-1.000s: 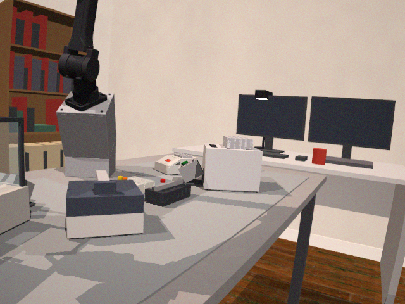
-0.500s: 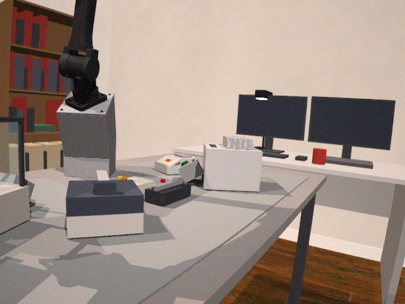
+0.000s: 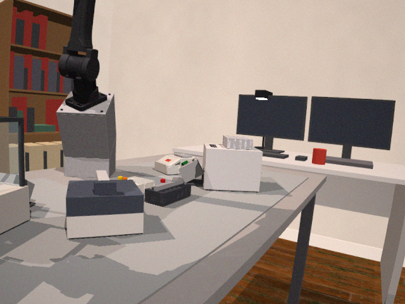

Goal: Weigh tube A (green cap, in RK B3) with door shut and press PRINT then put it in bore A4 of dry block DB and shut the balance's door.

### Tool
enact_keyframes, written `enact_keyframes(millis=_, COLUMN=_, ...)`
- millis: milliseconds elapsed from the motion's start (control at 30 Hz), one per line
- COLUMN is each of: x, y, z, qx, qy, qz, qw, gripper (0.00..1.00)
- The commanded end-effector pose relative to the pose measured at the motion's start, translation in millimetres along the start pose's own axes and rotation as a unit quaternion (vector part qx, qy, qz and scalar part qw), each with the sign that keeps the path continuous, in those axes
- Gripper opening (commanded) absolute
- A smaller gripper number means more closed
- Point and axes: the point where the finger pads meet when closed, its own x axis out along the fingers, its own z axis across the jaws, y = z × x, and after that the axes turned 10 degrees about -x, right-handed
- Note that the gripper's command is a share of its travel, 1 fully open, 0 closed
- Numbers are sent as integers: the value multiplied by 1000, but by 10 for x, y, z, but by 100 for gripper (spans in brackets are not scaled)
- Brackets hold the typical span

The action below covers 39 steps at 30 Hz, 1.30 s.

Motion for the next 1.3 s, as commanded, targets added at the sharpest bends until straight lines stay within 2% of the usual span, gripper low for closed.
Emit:
enact_keyframes(millis=0, x=-92, y=-38, z=-206, qx=-91, qy=11, qz=-3, qw=996, gripper=30)
enact_keyframes(millis=67, x=-91, y=-46, z=-282, qx=-122, qy=11, qz=-3, qw=992, gripper=30)
enact_keyframes(millis=233, x=-92, y=-37, z=-284, qx=-195, qy=12, qz=-2, qw=981, gripper=30)
enact_keyframes(millis=767, x=-93, y=-38, z=-299, qx=-196, qy=15, qz=-2, qw=981, gripper=30)
enact_keyframes(millis=800, x=-96, y=-49, z=-209, qx=-193, qy=14, qz=-2, qw=981, gripper=30)
enact_keyframes(millis=1267, x=-96, y=-50, z=-208, qx=-193, qy=14, qz=-2, qw=981, gripper=30)
